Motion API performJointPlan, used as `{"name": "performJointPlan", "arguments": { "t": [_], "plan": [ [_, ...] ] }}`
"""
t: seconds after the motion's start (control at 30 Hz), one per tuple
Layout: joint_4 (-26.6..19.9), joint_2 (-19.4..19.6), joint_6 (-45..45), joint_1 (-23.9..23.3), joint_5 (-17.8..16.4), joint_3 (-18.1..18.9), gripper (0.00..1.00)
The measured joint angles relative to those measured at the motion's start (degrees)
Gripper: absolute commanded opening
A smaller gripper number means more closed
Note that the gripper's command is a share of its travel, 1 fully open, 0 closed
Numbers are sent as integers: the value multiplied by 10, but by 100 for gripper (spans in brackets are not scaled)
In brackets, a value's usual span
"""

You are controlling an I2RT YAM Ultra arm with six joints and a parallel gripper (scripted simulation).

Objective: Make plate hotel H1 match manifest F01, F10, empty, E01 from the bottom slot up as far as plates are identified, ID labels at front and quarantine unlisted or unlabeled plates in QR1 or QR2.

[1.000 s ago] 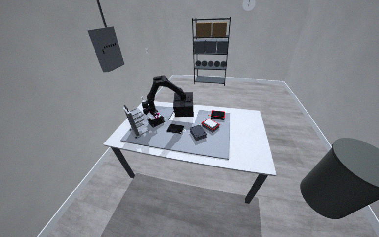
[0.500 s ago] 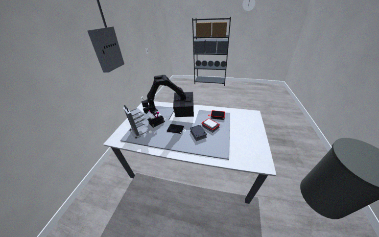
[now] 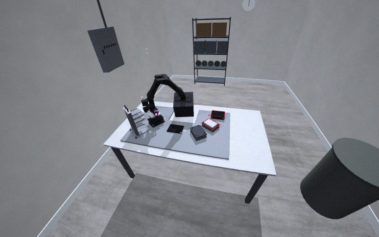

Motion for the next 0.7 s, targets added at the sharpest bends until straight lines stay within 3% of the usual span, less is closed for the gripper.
{"name": "performJointPlan", "arguments": {
  "t": [0.7],
  "plan": [
    [-34,-30,-10,-10,-1,0,86]
  ]
}}
